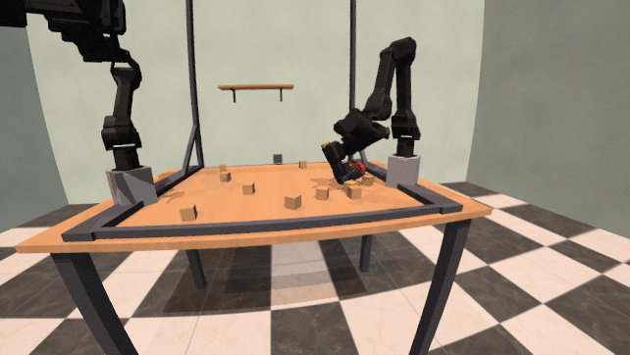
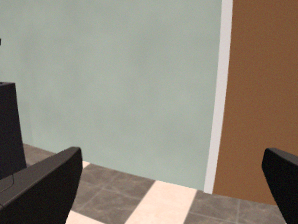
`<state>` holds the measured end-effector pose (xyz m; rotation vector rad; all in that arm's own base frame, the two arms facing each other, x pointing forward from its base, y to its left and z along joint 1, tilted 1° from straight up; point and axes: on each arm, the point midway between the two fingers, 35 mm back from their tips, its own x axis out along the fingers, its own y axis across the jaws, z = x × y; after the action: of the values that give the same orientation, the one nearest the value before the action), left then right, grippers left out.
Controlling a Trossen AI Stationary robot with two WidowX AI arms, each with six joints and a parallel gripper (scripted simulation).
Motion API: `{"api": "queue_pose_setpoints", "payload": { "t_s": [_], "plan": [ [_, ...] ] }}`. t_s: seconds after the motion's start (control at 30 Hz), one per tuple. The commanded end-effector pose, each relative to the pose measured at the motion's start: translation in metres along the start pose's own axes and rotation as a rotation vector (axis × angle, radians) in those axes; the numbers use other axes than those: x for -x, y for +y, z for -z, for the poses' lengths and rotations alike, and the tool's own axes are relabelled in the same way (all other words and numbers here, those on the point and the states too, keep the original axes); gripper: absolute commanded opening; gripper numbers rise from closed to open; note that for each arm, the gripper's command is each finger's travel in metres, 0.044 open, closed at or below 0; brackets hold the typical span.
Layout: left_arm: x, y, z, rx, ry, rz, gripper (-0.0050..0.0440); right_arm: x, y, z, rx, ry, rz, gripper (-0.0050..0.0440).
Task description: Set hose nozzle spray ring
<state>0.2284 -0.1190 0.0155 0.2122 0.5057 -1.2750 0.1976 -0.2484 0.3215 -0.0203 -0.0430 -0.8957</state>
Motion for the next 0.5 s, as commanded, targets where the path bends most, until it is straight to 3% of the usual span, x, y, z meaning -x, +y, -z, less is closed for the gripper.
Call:
{"api": "queue_pose_setpoints", "payload": {
  "t_s": [0.0, 0.47],
  "plan": [
    [0.006, 0.004, -0.016, -0.03, -0.022, -0.007, 0.017, 0.001, 0.001, -0.007, 0.0, -0.018, -0.003, 0.0406],
    [0.014, 0.002, -0.031, -0.033, -0.021, -0.009, 0.017, 0.001, 0.001, -0.007, 0.0, -0.018, -0.003, 0.0406]
  ]
}}
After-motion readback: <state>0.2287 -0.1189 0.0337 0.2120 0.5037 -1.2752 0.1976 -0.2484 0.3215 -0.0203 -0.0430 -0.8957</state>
